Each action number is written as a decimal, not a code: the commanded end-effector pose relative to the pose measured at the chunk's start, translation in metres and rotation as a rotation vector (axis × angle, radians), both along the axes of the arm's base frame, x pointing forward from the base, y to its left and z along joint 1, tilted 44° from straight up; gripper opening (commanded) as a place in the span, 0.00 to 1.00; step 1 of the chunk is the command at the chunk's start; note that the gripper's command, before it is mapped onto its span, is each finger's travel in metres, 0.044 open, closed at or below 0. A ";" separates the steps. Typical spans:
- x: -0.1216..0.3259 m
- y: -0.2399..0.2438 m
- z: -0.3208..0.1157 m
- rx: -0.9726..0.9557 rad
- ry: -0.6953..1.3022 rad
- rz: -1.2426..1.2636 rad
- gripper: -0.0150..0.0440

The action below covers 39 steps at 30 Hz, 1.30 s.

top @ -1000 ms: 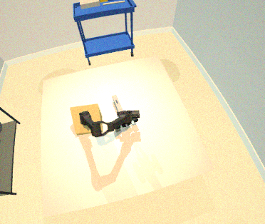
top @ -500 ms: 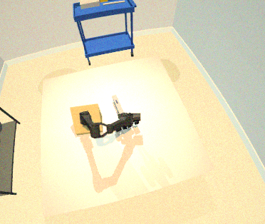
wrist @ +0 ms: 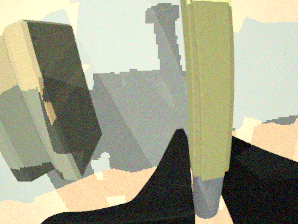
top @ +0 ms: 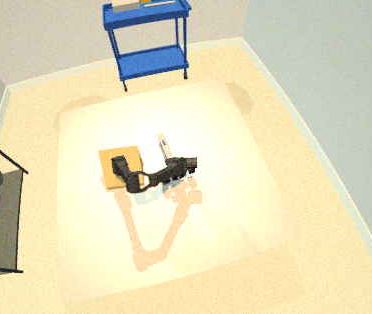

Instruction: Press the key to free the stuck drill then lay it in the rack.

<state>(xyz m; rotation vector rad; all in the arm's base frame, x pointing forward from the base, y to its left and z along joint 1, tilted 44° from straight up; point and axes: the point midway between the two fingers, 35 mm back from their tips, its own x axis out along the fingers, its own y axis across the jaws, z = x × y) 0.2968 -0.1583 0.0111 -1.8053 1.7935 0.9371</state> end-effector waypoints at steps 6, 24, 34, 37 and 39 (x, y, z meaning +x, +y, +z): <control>0.000 0.005 0.003 -0.001 -0.005 0.000 0.25; -0.001 0.012 0.007 -0.001 -0.005 0.000 0.25; -0.002 0.016 0.009 -0.001 -0.005 0.000 0.25; -0.002 0.017 0.009 -0.001 -0.005 0.000 0.25; -0.002 0.018 0.010 0.000 -0.005 0.000 0.25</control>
